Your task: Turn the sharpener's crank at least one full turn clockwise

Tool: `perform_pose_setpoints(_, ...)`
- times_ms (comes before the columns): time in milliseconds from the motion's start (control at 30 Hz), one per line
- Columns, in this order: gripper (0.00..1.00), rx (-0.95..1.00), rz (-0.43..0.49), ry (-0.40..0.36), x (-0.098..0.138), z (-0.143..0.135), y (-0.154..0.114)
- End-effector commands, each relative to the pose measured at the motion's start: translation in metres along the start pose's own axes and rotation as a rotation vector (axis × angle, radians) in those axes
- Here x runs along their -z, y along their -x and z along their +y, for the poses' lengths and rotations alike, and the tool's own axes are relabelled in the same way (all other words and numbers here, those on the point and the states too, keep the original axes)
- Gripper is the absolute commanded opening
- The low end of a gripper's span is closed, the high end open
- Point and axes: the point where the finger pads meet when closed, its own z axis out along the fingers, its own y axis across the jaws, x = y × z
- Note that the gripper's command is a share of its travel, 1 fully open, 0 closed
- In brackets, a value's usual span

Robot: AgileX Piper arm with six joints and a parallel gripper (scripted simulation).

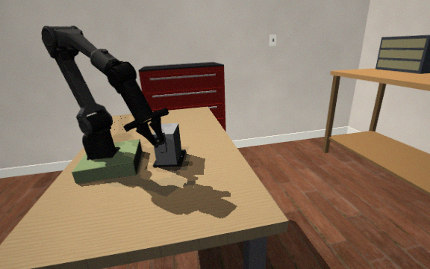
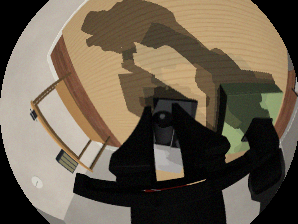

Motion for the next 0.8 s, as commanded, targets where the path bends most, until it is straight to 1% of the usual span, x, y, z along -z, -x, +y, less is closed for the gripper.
perform_pose_setpoints(0,0.2,0.0,0.001,0.0,0.0002,0.0002,-0.0002)
perform_pose_setpoints(600,0.2,0.0,0.001,0.0,0.0002,0.0002,-0.0002)
perform_pose_setpoints(767,0.2,0.0,0.0,0.0,-0.0016,0.0042,0.0004)
